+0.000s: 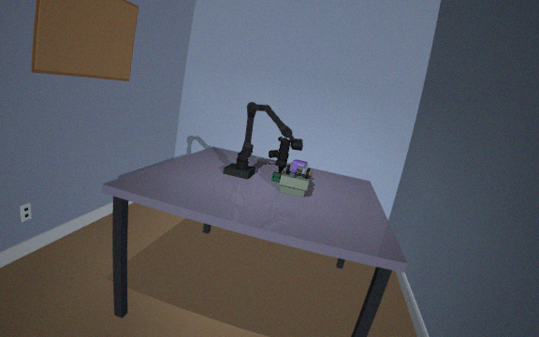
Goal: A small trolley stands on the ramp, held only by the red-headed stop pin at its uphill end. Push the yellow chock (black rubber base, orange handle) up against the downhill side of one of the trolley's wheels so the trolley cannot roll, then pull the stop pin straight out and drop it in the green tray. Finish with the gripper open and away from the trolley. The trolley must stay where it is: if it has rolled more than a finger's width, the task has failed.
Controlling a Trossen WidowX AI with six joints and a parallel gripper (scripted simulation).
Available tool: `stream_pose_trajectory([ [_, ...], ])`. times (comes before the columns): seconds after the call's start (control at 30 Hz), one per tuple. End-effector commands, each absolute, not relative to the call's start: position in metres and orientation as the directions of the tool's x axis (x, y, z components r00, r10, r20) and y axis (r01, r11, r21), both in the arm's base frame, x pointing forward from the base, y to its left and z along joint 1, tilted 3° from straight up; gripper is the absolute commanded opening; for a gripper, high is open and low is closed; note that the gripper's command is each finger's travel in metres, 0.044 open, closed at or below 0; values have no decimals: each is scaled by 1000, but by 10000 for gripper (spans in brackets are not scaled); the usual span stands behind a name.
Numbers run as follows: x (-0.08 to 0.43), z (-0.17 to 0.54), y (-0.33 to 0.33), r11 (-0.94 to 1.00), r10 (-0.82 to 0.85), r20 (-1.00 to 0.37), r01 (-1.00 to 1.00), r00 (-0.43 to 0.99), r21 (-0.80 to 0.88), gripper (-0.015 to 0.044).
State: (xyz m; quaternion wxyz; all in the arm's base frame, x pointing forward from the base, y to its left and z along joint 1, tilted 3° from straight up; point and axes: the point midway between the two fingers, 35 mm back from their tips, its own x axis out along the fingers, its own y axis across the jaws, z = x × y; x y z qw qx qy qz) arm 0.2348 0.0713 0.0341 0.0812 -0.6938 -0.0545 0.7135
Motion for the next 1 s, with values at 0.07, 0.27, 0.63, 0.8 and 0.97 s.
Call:
stream_pose_trajectory([
  [0.07,234,31,68,-981,194,-981,-35,-27,-193,190],
  [0.27,234,29,65,-981,194,-981,-35,-27,-193,190],
  [0.63,234,26,60,-981,193,-981,-35,-27,-192,190],
  [0.8,234,24,58,-981,193,-981,-35,-27,-192,190],
  [0.97,234,22,55,-981,193,-981,-35,-27,-192,190],
])
